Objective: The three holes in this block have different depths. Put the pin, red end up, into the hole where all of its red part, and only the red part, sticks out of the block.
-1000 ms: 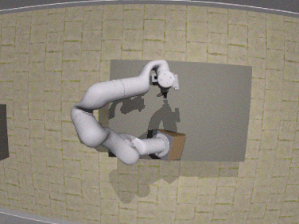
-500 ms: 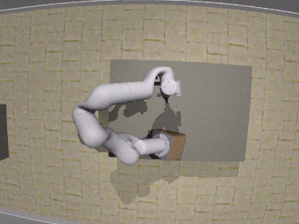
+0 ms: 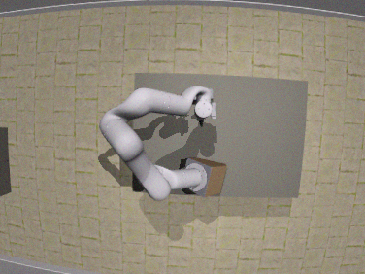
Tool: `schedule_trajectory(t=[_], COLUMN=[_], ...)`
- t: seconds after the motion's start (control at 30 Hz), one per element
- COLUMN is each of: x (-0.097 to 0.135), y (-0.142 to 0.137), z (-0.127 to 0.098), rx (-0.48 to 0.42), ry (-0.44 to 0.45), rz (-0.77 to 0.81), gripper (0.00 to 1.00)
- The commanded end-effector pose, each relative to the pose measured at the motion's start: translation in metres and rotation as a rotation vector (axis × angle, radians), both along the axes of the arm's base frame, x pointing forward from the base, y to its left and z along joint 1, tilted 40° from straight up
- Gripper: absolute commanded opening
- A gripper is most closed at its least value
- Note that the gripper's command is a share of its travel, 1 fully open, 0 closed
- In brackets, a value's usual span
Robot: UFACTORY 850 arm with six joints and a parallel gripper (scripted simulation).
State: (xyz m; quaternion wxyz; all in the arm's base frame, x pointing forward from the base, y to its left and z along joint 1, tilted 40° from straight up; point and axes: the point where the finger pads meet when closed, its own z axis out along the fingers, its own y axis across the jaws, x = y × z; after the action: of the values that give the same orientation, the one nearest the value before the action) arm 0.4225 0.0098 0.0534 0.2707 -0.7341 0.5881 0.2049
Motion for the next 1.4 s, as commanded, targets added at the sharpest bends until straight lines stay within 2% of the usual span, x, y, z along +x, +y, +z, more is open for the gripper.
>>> schedule_trajectory(t=[0.0,0.03,0.57,0.6,1.13,1.17,1.37], x=[0.009,0.011,0.011,0.012,0.012,0.012,0.012], y=[0.009,0.038,0.038,0.064,0.064,0.063,0.063], z=[-0.012,-0.047,-0.047,-0.077,-0.077,-0.076,-0.076], rx=[0.006,0.007,0.007,0.007,0.007,0.007,0.007], ry=[-0.02,-0.019,-0.019,-0.019,-0.019,-0.019,-0.019], rz=[-0.007,-0.007,-0.007,-0.007,-0.007,-0.007,-0.007], gripper=[1.0,1.0,1.0,1.0,1.0,0.0,0.0])
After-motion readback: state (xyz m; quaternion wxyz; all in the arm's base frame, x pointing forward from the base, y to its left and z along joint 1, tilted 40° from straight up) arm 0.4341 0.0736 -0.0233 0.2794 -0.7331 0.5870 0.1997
